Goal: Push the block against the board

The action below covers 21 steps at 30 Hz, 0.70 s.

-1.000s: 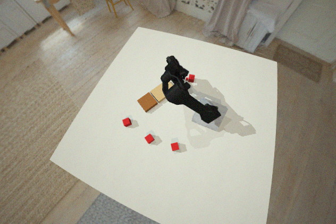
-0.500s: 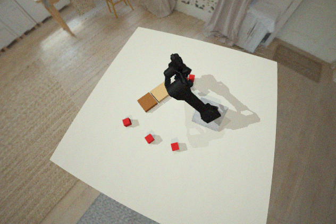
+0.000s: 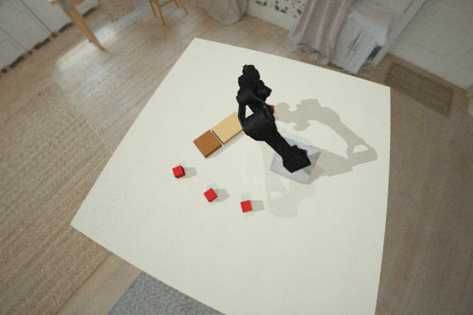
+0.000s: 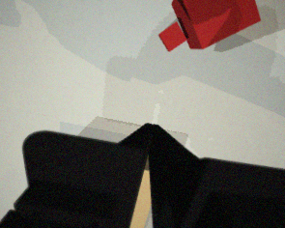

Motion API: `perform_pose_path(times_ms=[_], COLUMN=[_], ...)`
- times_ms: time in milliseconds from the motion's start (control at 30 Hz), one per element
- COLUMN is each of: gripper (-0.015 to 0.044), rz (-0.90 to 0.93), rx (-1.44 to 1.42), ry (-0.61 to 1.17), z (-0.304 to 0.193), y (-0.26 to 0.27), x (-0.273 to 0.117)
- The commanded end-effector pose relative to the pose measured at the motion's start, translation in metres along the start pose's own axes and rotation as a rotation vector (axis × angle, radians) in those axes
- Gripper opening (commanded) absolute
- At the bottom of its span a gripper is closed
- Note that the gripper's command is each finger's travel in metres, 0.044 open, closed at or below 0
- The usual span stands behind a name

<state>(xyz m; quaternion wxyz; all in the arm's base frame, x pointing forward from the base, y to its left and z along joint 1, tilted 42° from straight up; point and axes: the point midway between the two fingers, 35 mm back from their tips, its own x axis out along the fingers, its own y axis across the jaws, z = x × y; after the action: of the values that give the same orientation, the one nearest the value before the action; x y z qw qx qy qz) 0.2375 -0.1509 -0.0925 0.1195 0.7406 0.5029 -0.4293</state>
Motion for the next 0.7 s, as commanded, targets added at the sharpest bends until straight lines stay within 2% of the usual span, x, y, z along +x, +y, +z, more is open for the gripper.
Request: perform_pose_path(times_ms=[0,667], gripper=[0.0,0.0], rz=[0.0,-0.003], rx=[-0.006,-0.678], ry=[0.0,0.0], z=[-0.0001,-0.0065], y=[0.0001,0.0076], x=[0.0,-0.001])
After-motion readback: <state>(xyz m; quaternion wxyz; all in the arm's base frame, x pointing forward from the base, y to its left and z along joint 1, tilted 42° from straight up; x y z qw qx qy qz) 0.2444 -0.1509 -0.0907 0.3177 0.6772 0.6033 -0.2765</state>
